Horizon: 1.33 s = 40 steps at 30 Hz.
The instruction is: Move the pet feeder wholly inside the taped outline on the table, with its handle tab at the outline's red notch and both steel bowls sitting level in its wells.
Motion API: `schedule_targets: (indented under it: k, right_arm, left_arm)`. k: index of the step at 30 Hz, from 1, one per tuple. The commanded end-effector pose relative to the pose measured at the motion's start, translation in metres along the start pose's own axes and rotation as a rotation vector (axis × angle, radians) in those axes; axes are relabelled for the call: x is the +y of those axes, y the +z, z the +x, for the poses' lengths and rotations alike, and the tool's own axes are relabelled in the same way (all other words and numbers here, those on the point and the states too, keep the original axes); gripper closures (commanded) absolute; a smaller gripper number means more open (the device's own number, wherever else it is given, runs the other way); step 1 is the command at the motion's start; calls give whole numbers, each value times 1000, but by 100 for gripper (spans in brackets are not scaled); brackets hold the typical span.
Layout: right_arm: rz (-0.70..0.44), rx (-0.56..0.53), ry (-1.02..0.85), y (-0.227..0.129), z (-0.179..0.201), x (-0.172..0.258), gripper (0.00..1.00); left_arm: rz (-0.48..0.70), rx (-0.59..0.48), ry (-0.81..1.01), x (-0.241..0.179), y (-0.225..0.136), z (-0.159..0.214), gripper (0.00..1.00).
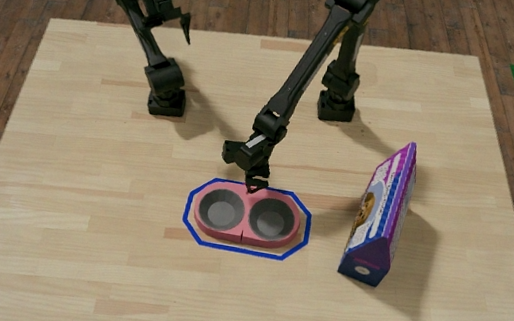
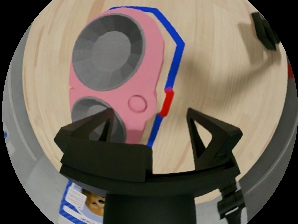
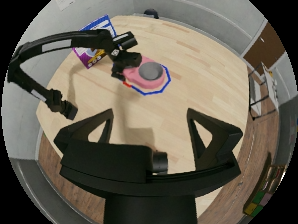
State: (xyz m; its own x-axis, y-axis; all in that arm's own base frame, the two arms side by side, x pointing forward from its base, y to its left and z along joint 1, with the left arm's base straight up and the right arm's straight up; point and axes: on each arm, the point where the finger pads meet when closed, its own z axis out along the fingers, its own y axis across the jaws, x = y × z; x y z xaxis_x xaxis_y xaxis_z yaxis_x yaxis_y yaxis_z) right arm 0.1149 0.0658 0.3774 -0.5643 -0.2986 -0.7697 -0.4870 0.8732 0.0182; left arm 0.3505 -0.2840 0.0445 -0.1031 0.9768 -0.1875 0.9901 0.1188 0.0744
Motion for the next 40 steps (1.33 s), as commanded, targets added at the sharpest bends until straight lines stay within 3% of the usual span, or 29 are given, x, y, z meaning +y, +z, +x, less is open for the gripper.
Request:
schedule_targets:
  k: [1, 6, 9, 16, 40]
  right_arm:
    - [-3, -7, -23, -3, -5, 1, 0]
    - [-3, -7, -23, -3, -5, 1, 0]
    - [-3, -7, -23, -3, -5, 1, 0]
    - [-3, -7, -23, -3, -5, 1, 0]
    - [-3, -7, -23, -3, -5, 1, 0]
  left_arm:
    - [-105, -113, -293, 21, -15, 0, 0]
    - [-158, -240, -524, 21, -20, -3, 0]
    - [-159, -250, -578, 19, -13, -1, 0]
    - [-234, -397, -771, 20, -26, -5, 0]
    - [-270, -409, -775, 29, -26, -5, 0]
